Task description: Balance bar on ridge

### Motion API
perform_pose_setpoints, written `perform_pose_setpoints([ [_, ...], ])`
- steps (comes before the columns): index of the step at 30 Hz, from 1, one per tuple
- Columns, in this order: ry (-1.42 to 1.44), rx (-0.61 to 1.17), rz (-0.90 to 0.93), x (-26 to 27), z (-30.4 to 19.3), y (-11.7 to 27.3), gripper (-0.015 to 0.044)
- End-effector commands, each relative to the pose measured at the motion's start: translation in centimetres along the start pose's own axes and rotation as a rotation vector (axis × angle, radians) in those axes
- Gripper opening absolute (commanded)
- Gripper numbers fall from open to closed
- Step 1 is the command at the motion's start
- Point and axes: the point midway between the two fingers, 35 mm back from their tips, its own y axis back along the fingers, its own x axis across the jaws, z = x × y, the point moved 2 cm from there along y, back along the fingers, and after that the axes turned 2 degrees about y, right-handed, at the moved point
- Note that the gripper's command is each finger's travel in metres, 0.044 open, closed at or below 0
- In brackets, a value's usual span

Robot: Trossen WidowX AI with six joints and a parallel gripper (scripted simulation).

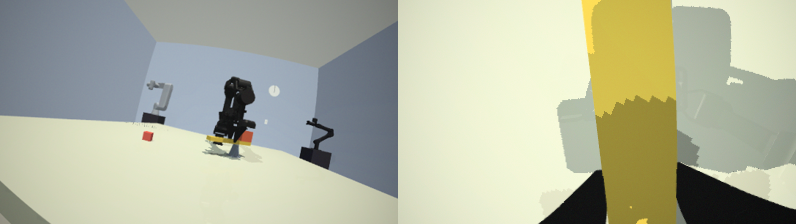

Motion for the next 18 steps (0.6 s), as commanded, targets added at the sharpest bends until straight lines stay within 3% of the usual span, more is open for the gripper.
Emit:
perform_pose_setpoints([
  [1,0.0,0.0,-0.001,0.0,0.0,-0.02,0.0],
  [15,0.0,0.0,-0.001,0.0,0.0,-0.02,0.0],
  [18,0.0,0.0,-0.001,0.0,0.0,-0.02,0.0079],
])
